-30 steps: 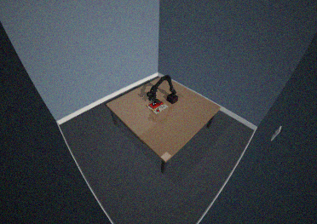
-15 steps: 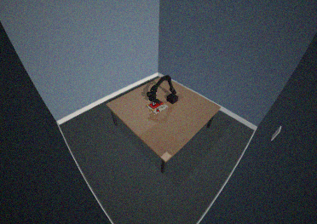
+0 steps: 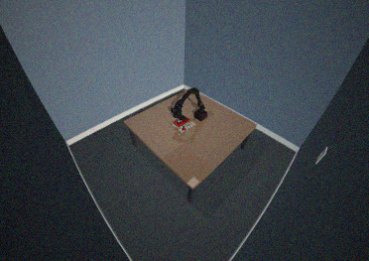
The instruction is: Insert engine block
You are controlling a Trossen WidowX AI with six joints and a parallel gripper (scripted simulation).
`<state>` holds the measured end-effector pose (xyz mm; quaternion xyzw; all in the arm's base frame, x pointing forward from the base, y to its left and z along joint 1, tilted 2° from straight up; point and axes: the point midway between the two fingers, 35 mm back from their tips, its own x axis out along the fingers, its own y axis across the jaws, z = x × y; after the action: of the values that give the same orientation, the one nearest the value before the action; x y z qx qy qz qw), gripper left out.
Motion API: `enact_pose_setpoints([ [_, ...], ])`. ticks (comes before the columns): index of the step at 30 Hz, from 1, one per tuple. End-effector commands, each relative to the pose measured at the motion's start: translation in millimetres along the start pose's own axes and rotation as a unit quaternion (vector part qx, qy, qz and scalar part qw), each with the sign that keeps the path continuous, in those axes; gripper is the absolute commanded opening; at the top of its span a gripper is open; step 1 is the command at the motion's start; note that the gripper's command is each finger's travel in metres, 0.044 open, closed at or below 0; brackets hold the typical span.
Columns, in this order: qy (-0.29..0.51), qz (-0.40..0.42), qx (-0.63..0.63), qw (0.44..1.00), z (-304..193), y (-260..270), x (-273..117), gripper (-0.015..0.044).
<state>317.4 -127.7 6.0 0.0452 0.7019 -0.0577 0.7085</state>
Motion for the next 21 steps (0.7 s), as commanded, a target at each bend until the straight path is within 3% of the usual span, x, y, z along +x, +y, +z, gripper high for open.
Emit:
enact_pose_setpoints([
  [1,0.001,-0.001,-0.006,1.0,-0.3,-0.3,1.6,0.0158],
  [21,0.001,-0.001,-0.002,1.0,-0.3,-0.3,5.9,0.0158],
])
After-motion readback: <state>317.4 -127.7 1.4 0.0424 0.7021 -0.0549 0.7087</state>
